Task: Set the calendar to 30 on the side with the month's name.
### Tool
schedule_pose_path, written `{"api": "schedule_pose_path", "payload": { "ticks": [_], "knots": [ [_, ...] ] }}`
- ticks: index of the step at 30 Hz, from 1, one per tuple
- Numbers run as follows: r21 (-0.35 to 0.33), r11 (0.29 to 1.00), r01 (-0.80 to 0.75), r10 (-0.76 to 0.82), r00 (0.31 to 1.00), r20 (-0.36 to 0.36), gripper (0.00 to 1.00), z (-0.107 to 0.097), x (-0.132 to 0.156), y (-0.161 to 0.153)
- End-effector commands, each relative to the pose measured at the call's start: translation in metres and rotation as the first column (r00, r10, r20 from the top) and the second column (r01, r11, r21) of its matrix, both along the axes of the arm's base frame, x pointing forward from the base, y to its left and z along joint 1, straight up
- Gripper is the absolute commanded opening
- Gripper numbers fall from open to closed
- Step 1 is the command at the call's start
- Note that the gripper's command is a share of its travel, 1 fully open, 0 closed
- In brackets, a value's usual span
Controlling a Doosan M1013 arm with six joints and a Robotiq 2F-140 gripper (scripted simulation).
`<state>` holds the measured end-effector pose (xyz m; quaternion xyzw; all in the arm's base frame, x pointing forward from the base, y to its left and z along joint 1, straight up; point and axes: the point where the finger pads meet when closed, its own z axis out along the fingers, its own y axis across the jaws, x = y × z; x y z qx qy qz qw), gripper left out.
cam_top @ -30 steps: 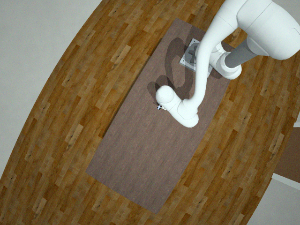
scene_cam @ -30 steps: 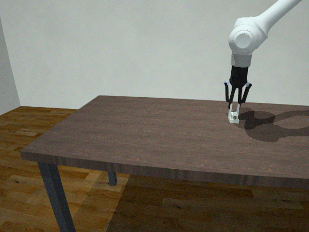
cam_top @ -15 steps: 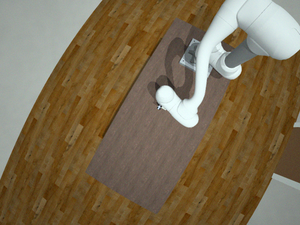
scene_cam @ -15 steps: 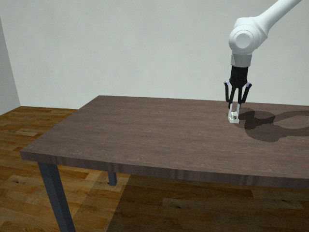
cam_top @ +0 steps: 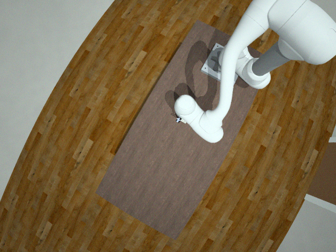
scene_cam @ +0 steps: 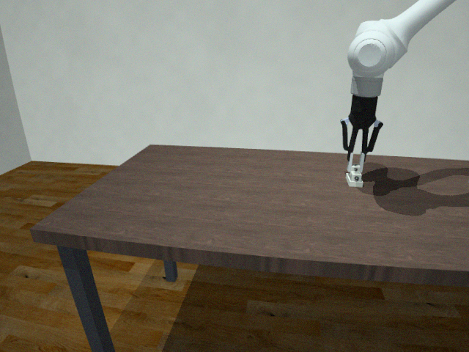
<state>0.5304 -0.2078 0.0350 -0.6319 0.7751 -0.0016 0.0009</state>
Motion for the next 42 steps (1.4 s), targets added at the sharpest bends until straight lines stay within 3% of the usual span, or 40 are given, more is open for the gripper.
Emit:
{"api": "schedule_pose_path", "payload": {
  "ticks": [1,8,15,27,35,42],
  "knots": [
    [0.000,1.000,0.000,0.000,1.000,0.000,0.24,0.017,0.000,0.000],
    [0.000,1.000,0.000,0.000,1.000,0.000,0.24,0.068,0.000,0.000],
    [0.000,1.000,0.000,0.000,1.000,0.000,0.24,0.085,0.000,0.000],
    [0.000,1.000,-0.008,0.008,1.000,0.000,0.24,0.085,0.000,0.001],
    [-0.001,0.946,-0.324,0.324,0.946,-0.001,0.24,0.083,0.007,0.025],
    [-0.002,0.797,-0.605,0.605,0.797,-0.002,0.24,0.081,0.013,0.050]
  ]
}}
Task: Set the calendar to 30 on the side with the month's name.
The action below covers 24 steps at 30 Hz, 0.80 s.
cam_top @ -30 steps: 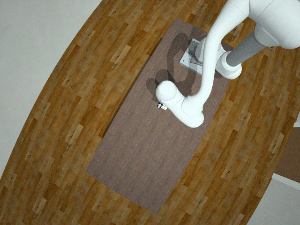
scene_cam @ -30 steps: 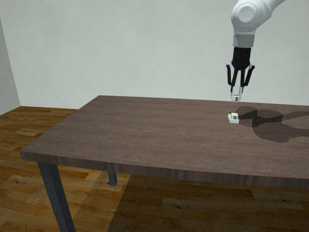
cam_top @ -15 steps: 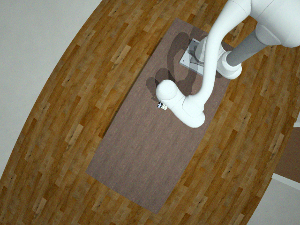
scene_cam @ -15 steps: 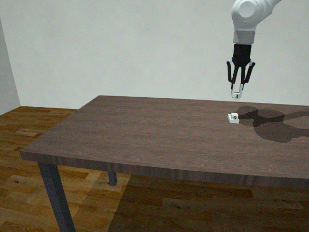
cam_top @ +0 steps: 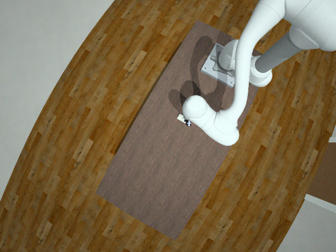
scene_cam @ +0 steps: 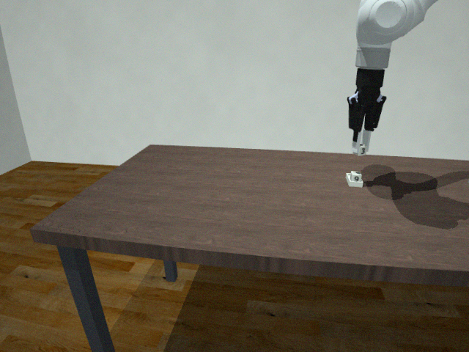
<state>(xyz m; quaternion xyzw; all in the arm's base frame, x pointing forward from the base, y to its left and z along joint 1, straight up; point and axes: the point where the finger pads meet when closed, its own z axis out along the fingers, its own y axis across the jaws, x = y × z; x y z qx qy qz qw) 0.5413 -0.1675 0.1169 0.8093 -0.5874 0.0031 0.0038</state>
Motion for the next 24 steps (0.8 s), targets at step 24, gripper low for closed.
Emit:
{"api": "schedule_pose_path", "payload": {
  "ticks": [24],
  "knots": [
    [0.006,0.543,-0.840,0.840,0.543,0.000,0.24,-0.006,0.013,0.077]
  ]
}}
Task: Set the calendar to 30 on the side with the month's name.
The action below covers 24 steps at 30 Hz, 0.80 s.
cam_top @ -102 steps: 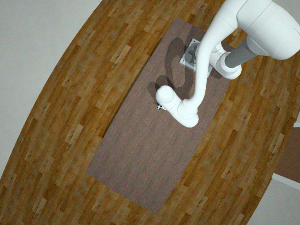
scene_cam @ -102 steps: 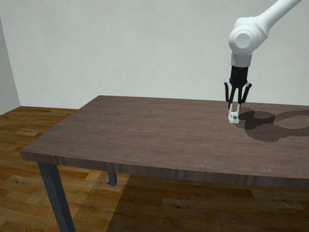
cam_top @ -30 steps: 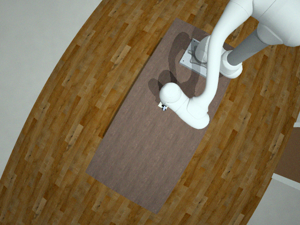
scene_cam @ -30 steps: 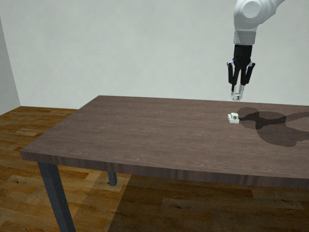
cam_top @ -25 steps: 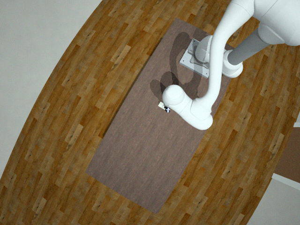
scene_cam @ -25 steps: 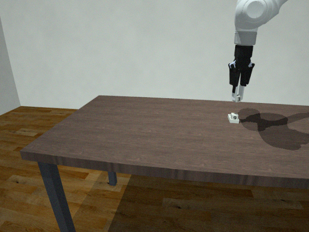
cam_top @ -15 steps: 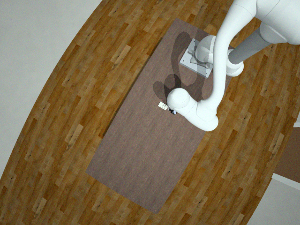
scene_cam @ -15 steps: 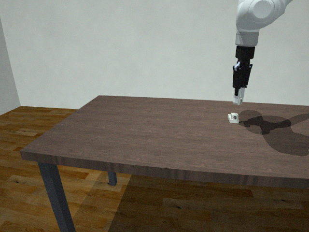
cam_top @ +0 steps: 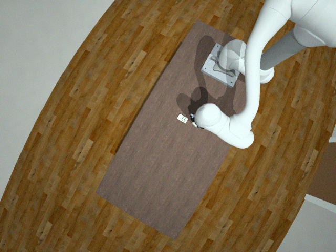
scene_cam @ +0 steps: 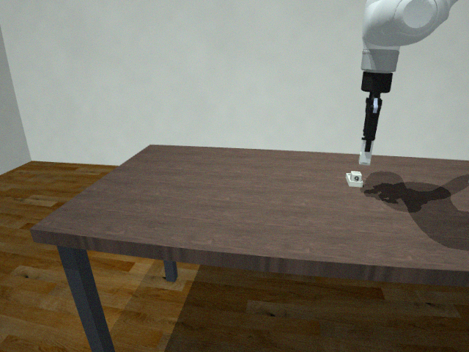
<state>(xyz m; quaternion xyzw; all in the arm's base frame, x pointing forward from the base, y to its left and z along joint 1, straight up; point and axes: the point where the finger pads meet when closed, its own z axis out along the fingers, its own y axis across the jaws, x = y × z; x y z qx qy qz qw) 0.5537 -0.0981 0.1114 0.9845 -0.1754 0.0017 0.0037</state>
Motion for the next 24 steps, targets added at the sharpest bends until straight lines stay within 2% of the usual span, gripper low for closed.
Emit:
{"api": "schedule_pose_path", "payload": {
  "ticks": [1,18,24],
  "knots": [
    [0.006,0.992,-0.124,0.124,0.992,0.001,0.24,-0.001,0.001,0.010],
    [0.006,0.989,-0.149,0.149,0.989,0.001,0.24,-0.001,0.001,0.012],
    [0.006,0.989,-0.149,0.149,0.989,0.001,0.24,-0.012,0.001,0.012]
  ]
}}
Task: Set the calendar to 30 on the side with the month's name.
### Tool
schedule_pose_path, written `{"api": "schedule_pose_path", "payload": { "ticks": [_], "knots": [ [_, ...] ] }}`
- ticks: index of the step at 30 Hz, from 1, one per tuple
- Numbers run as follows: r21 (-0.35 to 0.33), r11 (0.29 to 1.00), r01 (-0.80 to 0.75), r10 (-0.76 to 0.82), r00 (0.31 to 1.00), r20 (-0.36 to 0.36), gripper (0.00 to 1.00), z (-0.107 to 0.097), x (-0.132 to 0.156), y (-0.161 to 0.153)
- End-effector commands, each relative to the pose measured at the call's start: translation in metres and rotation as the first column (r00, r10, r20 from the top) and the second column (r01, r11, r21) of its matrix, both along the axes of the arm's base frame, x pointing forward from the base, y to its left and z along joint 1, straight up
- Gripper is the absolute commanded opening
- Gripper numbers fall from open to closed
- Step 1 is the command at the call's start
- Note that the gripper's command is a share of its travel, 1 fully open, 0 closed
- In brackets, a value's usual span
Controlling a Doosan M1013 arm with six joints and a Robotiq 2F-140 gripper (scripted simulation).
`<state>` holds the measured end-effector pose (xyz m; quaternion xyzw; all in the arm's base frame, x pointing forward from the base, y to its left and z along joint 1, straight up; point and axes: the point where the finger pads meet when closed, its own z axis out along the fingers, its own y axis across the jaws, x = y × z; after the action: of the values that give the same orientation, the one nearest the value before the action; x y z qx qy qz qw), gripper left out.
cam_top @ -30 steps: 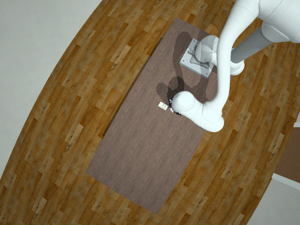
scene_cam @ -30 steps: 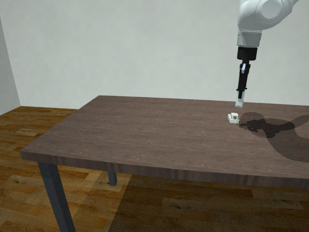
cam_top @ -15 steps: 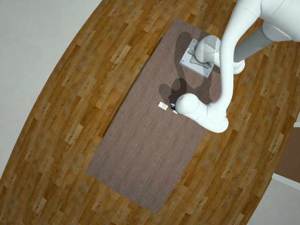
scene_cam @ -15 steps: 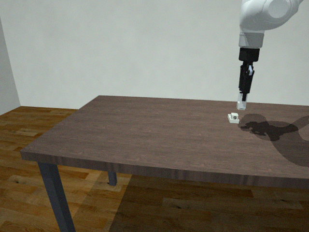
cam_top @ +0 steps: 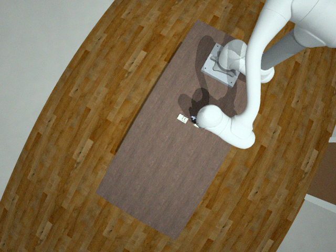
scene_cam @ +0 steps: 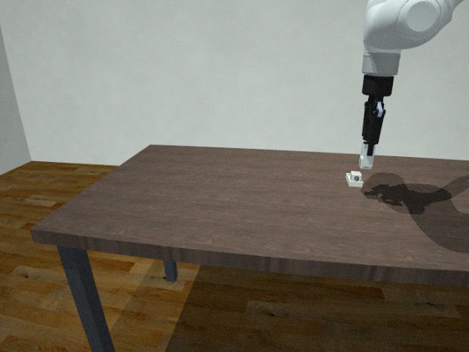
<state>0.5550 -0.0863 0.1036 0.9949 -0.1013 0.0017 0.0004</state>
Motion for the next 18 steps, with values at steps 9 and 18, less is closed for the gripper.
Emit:
{"api": "schedule_pose_path", "payload": {
  "ticks": [9,18],
  "knots": [
    [0.000,1.000,0.000,0.000,1.000,0.000,0.24,-0.034,0.000,0.000],
    [0.000,1.000,0.000,0.000,1.000,0.000,0.24,-0.074,0.000,0.000]
  ]
}}
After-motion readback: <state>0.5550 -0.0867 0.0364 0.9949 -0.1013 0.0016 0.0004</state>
